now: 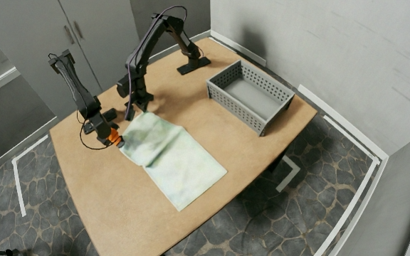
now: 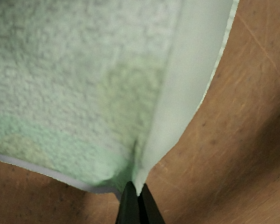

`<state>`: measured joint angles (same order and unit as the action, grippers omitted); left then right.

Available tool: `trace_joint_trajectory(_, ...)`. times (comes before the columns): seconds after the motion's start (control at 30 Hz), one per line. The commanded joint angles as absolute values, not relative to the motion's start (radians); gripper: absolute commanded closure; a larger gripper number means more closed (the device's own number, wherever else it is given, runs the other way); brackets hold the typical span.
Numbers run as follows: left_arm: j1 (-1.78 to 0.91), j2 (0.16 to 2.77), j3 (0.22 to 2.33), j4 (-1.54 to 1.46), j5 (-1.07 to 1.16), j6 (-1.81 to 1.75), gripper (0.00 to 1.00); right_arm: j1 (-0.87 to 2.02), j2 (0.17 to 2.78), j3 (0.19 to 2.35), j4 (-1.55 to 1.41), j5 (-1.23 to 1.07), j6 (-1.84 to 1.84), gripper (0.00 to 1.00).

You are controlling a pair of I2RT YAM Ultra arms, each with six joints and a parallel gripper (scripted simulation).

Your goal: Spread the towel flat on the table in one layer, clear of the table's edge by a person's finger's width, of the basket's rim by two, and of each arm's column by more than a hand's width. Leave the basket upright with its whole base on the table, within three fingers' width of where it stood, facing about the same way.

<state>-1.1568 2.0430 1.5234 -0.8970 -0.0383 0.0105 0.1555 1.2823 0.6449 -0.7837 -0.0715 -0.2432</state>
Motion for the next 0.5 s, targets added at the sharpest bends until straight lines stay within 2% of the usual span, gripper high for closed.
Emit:
trace_joint_trajectory(0.0, -1.152, 2.044, 1.561, -0.933, -0.028, 0.006, 1.0, 0.142, 1.256, 0.676, -0.83, -0.065, -0.254, 1.0)
trace_joint_trajectory(0.47, -1.156, 2.038, 1.542, -0.922, -0.036, 0.009, 1.0, 0.141, 1.254, 0.677, -0.826, -0.068, -0.251, 1.0)
